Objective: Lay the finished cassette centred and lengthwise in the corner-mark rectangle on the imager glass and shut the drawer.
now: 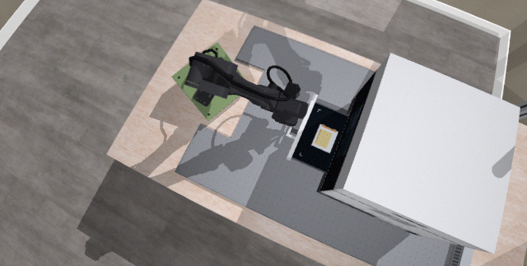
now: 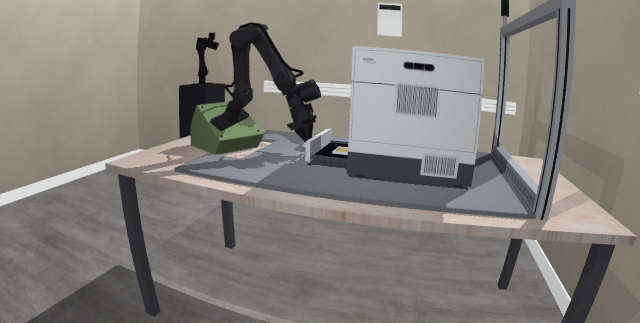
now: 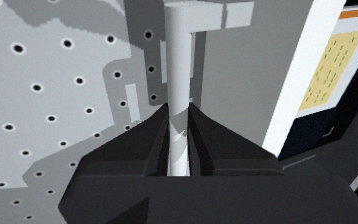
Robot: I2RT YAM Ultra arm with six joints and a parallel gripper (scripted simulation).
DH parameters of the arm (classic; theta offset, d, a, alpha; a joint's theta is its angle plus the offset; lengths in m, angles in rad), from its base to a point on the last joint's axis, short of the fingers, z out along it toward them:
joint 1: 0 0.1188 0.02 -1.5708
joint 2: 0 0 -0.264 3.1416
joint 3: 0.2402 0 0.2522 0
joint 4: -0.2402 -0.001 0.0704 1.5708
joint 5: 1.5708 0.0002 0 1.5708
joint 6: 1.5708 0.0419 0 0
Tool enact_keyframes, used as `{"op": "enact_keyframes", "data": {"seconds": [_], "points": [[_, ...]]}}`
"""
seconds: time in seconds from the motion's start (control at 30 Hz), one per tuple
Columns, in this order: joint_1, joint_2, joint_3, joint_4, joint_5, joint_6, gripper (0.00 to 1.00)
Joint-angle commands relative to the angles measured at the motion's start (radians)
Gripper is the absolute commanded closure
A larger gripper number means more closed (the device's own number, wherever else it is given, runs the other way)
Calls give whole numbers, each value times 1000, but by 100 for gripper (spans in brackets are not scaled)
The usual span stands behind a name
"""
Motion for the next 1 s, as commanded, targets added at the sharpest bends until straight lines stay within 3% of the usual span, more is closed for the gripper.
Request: {"op": "enact_keyframes", "data": {"seconds": [0.0, 0.07, 0.1, 0.2, 0.27, 0.33, 0.97], "points": [[-10, 13, -39, 84, -20, -20, 100], [-13, -33, -87, 180, -23, -39, 100], [-15, -14, -110, 225, -27, -48, 100], [-19, 11, -108, 252, -33, -53, 100], [-20, 21, -101, 258, -36, -55, 100], [-21, 25, -52, 260, -37, -57, 100], [-26, 92, 27, 250, -43, -59, 100]]}}
